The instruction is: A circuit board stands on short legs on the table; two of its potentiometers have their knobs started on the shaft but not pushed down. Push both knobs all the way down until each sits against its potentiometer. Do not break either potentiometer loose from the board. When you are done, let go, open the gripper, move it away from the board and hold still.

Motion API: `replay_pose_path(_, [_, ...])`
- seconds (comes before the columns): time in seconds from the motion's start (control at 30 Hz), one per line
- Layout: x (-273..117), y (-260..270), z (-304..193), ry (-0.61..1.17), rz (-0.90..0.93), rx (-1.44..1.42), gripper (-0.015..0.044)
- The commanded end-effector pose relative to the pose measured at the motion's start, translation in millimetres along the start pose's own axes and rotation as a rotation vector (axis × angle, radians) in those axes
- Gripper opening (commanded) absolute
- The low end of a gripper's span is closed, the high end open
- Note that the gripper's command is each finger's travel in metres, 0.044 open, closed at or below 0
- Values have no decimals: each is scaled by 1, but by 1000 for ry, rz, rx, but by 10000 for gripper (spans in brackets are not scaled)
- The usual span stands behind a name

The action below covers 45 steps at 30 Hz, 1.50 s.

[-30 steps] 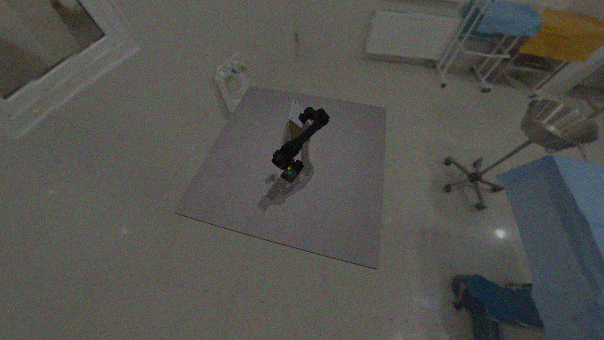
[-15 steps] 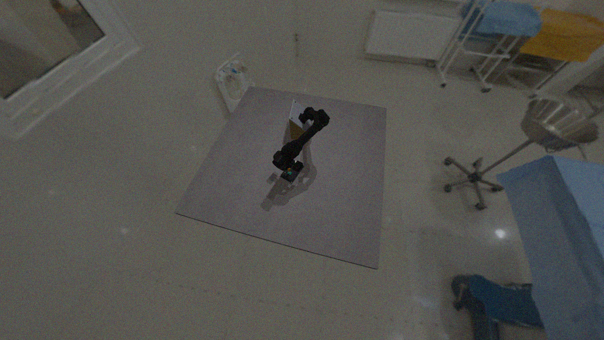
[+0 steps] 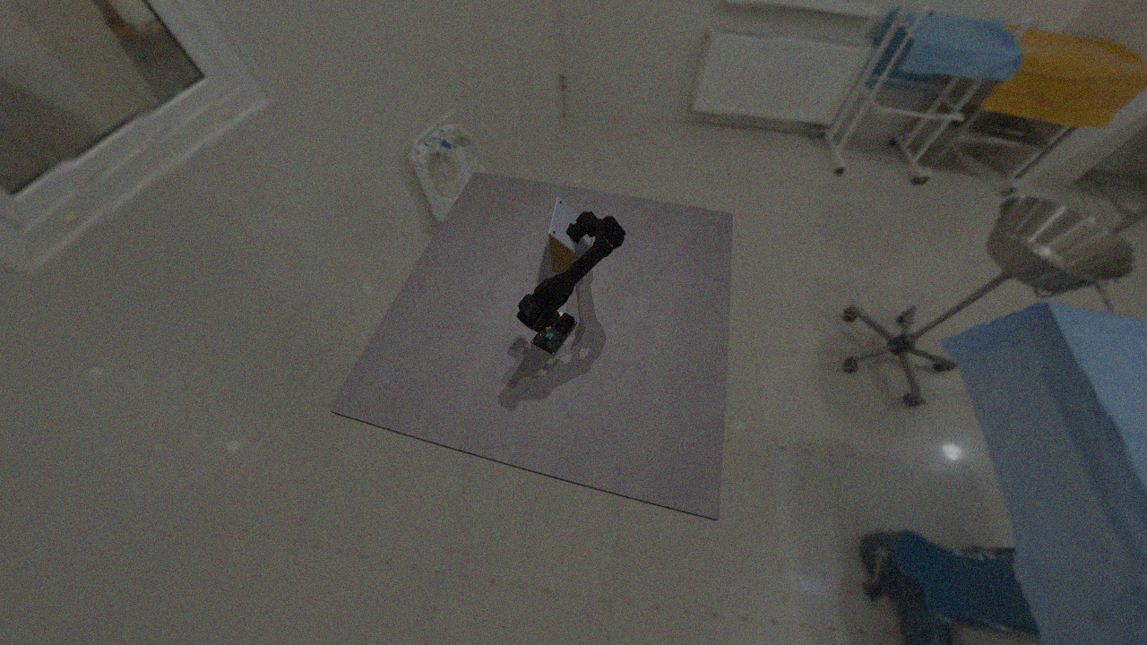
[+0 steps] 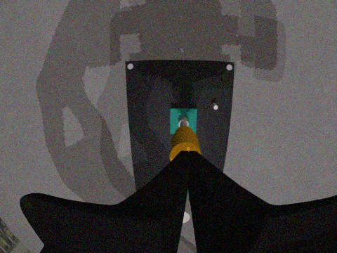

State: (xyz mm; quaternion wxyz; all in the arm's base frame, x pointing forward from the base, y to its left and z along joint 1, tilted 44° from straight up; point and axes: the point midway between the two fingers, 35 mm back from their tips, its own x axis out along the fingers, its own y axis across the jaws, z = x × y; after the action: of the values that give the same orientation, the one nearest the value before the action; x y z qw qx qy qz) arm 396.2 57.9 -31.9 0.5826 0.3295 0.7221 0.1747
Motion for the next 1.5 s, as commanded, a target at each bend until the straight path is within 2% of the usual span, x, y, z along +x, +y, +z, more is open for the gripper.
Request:
replay_pose_path(0.0, [2, 1, -1, 3, 6, 3, 0])
replay_pose_path(1.47, [12, 1, -1, 3, 7, 3, 0])
